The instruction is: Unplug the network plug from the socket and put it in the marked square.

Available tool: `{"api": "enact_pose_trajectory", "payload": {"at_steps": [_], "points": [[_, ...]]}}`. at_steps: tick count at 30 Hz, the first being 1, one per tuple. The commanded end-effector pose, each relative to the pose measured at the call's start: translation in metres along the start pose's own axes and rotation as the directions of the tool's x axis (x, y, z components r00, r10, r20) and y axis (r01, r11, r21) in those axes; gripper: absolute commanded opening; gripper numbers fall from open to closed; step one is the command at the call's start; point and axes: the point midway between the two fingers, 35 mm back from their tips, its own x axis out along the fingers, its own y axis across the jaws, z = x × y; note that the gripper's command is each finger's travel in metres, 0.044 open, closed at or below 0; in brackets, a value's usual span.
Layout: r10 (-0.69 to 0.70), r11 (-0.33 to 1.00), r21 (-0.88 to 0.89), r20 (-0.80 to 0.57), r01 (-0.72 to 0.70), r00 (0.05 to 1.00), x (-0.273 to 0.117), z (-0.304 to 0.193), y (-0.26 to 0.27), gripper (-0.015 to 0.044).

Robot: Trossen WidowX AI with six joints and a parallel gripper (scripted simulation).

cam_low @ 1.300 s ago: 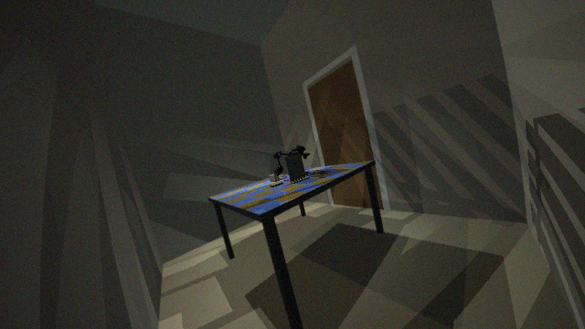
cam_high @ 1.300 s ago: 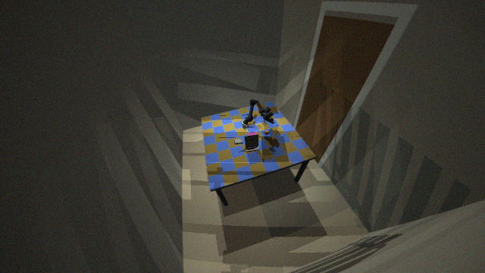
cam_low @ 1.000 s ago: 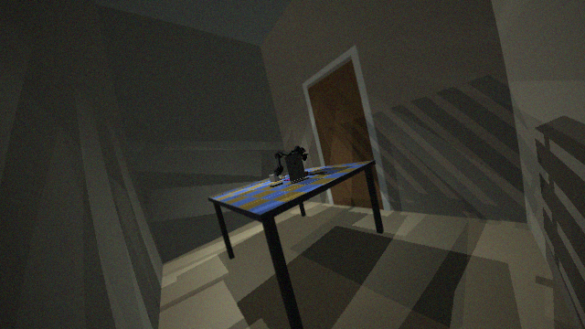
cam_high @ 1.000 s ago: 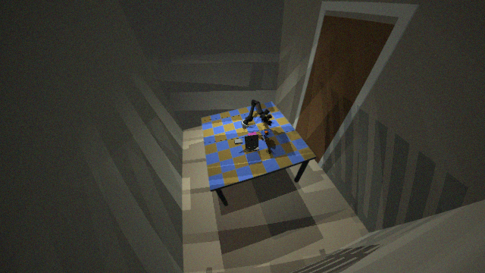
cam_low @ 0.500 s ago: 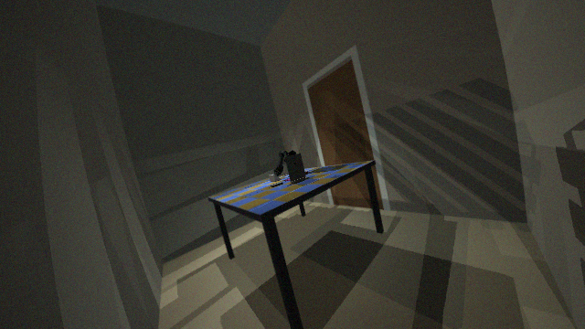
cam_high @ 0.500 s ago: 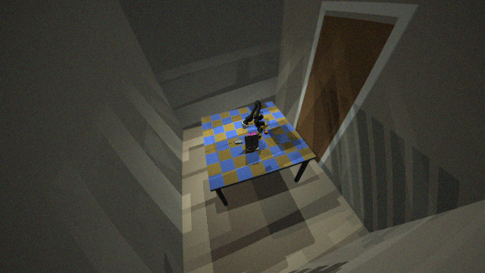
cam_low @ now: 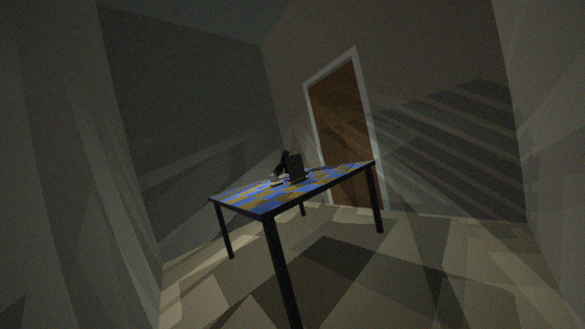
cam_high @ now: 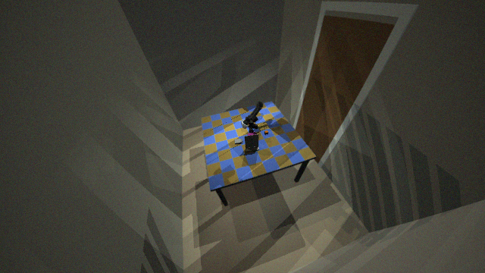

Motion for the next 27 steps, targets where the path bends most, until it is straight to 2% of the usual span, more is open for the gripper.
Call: {"api": "enact_pose_trajectory", "payload": {"at_steps": [1,20,27], "points": [[-0.002,1.0,-0.024,-0.018,0.002,1.0,-0.002,-0.008,0.002,0.0156],[-0.005,1.0,-0.023,-0.016,0.004,1.0,0.054,0.007,0.002,0.0156],[-0.005,1.0,-0.023,-0.015,0.004,1.0,0.061,0.009,0.002,0.0156]]}}
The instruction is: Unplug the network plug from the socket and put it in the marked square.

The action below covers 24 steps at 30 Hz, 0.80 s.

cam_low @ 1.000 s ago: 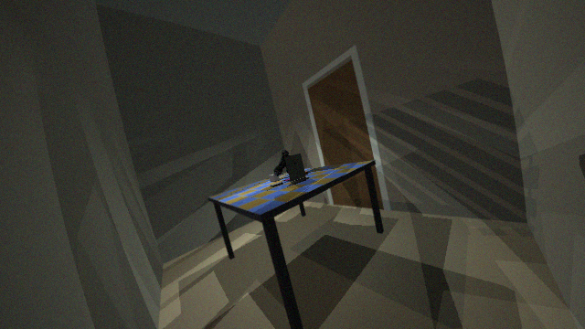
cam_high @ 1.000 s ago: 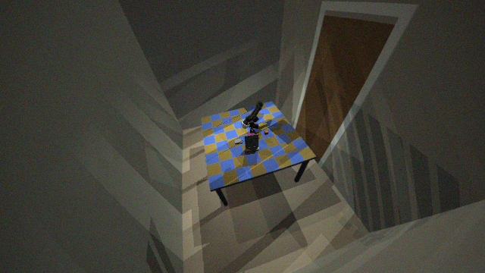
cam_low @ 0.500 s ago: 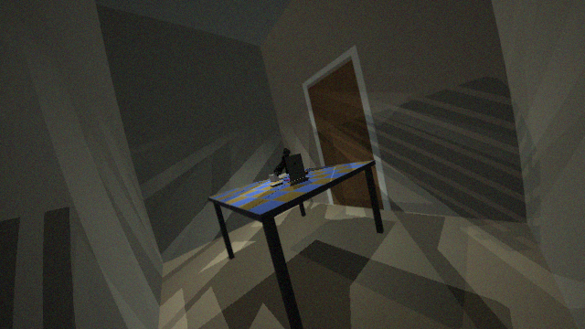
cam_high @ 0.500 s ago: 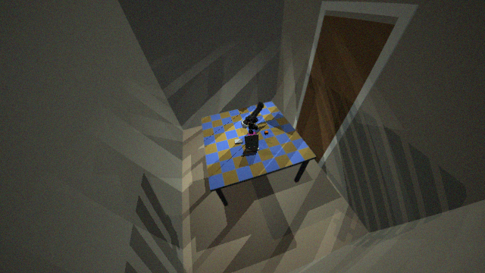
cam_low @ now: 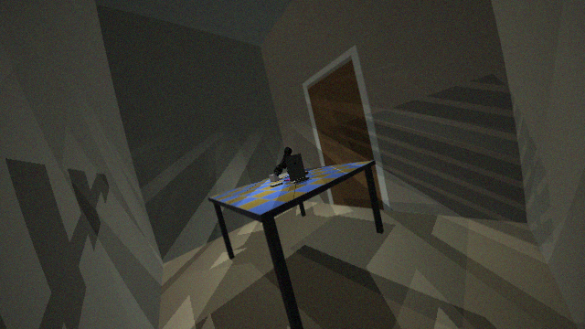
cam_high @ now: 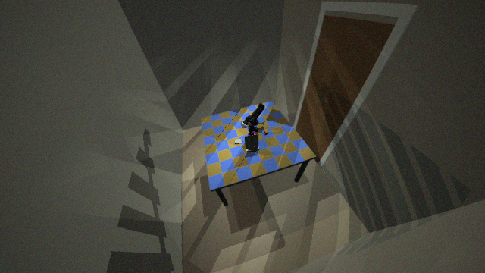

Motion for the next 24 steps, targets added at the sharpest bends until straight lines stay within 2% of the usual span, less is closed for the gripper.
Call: {"api": "enact_pose_trajectory", "payload": {"at_steps": [1,24], "points": [[-0.002,1.0,0.003,-0.001,0.002,1.0,0.007,0.001,0.0,0.0156],[-0.004,1.0,0.004,0.0,0.004,1.0,0.04,0.011,-0.001,0.0156]]}}
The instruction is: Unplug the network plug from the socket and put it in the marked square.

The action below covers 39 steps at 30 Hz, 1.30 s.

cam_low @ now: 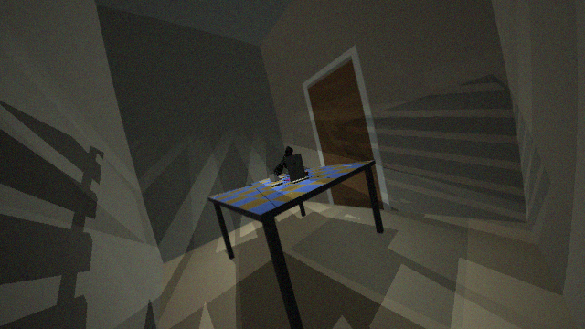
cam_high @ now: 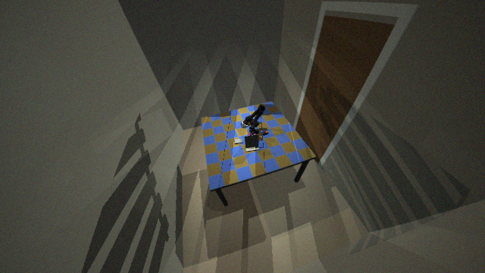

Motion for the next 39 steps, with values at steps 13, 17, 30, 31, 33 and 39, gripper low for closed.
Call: {"api": "enact_pose_trajectory", "payload": {"at_steps": [13,17,30,31,33,39], "points": [[0.001,1.0,0.003,-0.004,-0.001,1.0,0.023,0.004,0.002,0.0156],[0.001,1.0,0.003,-0.004,-0.001,1.0,0.024,0.004,0.002,0.0077],[0.001,1.0,0.003,-0.004,-0.001,1.0,0.024,0.004,0.002,0.0],[0.001,1.0,0.003,-0.004,-0.001,1.0,0.023,0.004,0.002,0.0],[0.001,1.0,0.003,-0.005,-0.001,1.0,0.022,0.004,0.002,0.0],[0.002,1.0,0.003,-0.005,-0.002,1.0,0.019,0.004,0.002,0.0]]}}
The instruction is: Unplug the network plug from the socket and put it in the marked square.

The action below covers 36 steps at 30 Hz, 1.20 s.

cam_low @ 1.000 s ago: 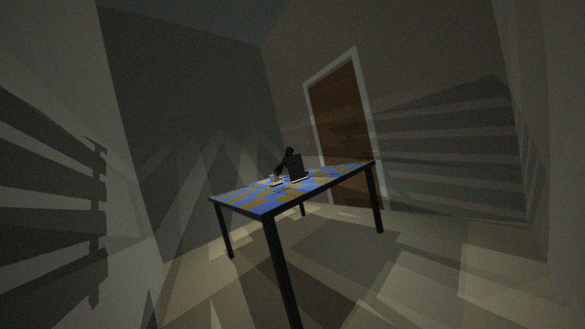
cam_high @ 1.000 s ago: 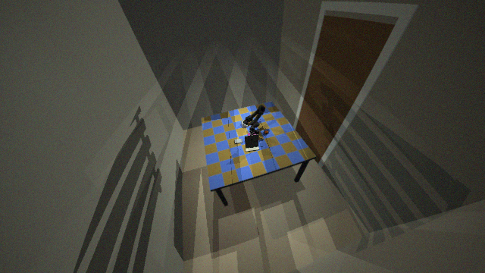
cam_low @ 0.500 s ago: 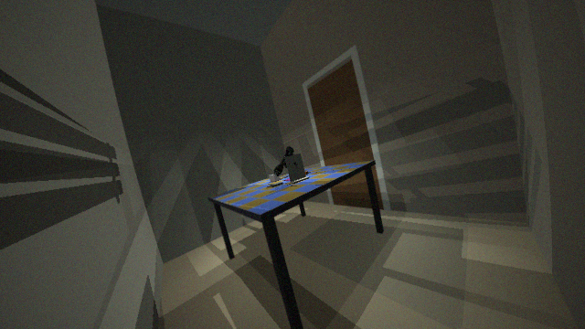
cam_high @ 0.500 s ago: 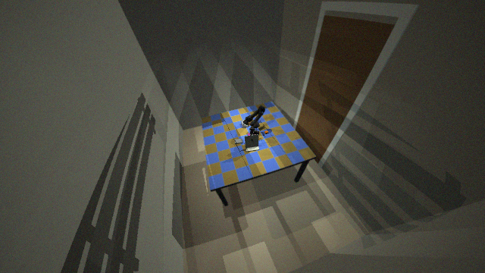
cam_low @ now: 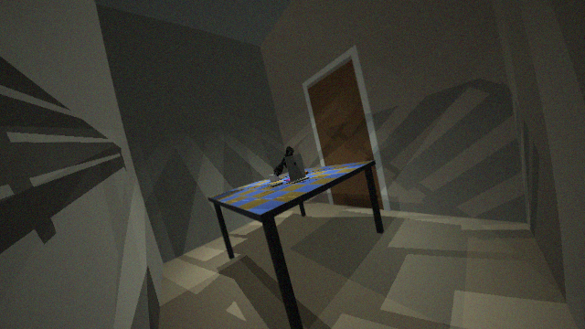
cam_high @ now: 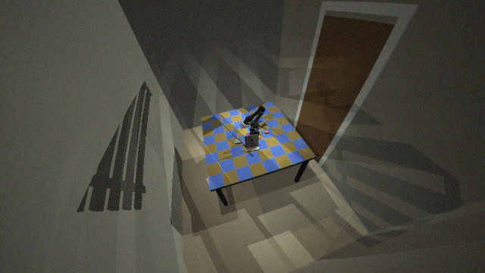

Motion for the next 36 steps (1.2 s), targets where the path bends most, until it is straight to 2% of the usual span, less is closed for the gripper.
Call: {"api": "enact_pose_trajectory", "payload": {"at_steps": [1,36], "points": [[0.0,1.0,0.002,-0.004,0.0,1.0,-0.004,-0.002,0.0,0.0],[0.001,1.0,0.002,-0.005,-0.001,1.0,-0.024,-0.008,0.001,0.0]]}}
